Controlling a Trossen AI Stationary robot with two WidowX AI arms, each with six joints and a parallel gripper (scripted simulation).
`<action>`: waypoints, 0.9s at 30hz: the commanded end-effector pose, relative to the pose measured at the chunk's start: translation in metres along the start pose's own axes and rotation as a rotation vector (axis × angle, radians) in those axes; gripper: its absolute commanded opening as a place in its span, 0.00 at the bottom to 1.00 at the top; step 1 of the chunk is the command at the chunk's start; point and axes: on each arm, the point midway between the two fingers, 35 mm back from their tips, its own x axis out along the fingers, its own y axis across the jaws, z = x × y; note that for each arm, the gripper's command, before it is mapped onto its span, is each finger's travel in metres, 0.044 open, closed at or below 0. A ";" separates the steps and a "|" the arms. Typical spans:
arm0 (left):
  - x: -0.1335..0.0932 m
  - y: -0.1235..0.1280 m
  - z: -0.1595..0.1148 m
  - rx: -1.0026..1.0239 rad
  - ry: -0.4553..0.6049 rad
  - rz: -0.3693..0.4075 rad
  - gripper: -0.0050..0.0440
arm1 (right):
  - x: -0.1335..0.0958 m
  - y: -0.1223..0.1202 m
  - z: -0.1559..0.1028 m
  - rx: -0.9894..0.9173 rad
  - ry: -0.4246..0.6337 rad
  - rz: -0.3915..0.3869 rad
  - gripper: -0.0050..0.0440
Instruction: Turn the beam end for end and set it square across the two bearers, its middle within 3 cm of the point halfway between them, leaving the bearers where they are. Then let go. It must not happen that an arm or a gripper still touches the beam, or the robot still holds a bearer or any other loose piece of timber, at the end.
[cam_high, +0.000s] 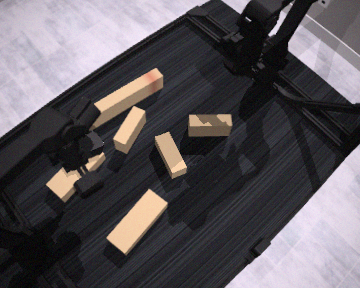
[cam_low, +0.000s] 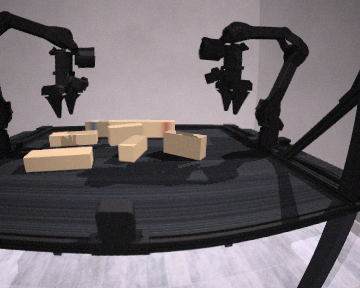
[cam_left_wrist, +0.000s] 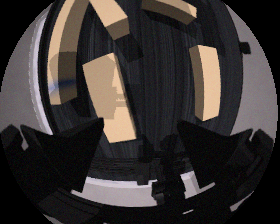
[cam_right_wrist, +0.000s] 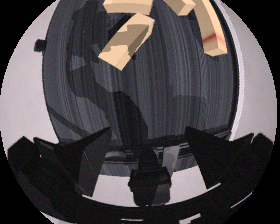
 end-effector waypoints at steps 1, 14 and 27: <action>0.002 0.009 0.008 0.000 0.001 0.001 0.94 | 0.000 0.000 -0.001 0.002 0.002 0.002 1.00; 0.005 0.029 0.024 0.000 0.001 0.001 0.94 | 0.000 0.000 -0.001 0.002 0.002 0.002 1.00; 0.008 0.048 0.040 0.000 0.001 0.001 0.94 | 0.000 0.000 -0.001 0.002 0.002 0.002 1.00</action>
